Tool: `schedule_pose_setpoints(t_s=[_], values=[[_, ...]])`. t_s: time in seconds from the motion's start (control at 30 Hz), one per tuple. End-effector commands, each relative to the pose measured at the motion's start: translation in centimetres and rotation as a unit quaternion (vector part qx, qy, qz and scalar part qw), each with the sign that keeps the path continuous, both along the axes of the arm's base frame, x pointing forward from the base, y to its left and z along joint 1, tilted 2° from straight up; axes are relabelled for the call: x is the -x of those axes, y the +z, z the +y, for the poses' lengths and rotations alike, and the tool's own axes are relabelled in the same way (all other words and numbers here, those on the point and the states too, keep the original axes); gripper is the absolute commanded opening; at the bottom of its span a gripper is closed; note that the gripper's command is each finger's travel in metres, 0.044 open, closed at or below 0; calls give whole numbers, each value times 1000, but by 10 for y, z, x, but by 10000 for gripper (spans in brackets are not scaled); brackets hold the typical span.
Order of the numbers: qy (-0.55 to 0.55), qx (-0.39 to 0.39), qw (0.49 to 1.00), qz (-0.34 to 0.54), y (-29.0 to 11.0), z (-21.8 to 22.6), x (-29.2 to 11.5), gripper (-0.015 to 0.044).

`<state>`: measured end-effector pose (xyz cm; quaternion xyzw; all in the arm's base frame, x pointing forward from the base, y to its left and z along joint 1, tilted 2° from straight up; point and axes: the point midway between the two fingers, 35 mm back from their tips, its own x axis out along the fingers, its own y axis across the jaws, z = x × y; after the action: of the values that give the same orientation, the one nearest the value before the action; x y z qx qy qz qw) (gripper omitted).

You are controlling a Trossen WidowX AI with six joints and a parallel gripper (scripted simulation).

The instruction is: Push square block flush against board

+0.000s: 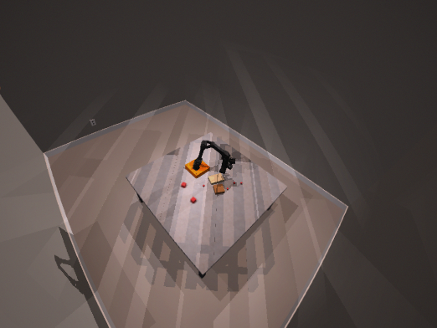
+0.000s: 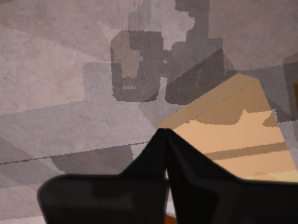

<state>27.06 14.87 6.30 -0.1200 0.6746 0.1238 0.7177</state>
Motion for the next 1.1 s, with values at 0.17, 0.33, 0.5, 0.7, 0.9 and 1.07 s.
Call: schedule_pose_setpoints(t_s=[0.17, 0.33, 0.5, 0.7, 0.9, 1.07], values=[[-162, -9, 987, 0, -2, -4, 22, 0], [-246, -14, 969, 2, -3, -6, 34, 0], [-328, -19, 944, 3, -6, -9, 45, 0], [-421, -24, 907, 5, -9, -12, 58, 0], [-431, -25, 902, 5, -9, -13, 60, 0], [-431, -24, 902, 5, -52, -12, 57, 0]])
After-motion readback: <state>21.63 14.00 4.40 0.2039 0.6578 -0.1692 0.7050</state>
